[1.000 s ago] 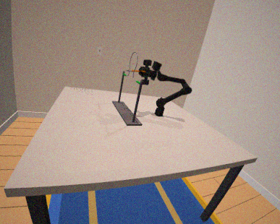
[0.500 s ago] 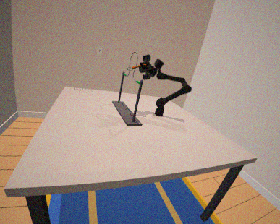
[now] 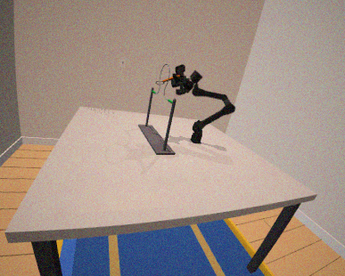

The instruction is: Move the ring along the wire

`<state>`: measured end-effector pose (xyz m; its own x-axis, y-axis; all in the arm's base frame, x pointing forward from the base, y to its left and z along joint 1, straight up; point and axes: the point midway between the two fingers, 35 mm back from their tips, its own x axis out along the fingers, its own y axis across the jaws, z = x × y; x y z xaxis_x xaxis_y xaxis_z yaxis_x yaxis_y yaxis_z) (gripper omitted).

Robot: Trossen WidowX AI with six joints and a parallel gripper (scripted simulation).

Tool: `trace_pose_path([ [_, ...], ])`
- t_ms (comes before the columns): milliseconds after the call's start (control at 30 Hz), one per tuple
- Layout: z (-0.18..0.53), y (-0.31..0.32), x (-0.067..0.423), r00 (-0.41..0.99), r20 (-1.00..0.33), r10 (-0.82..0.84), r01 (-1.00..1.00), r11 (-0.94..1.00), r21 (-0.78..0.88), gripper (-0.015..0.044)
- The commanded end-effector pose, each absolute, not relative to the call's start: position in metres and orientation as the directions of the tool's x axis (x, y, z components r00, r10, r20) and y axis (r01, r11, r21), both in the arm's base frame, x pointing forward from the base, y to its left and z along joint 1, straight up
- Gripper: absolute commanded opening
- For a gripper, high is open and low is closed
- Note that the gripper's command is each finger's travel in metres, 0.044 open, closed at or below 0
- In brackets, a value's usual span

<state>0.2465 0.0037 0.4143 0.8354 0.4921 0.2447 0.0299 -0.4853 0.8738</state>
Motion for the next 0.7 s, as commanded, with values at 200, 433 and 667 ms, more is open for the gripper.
trace_pose_path([
  [200, 0.4138, 0.0021, 0.2479, 0.835, 0.206, 0.51, 0.035, -0.423, 0.905, -0.015],
  [433, 0.4121, 0.0028, 0.2479, 0.834, 0.165, 0.527, 0.033, -0.345, 0.938, -0.015],
  [667, 0.4094, 0.0038, 0.2479, 0.833, 0.118, 0.54, 0.03, -0.257, 0.966, -0.015],
])
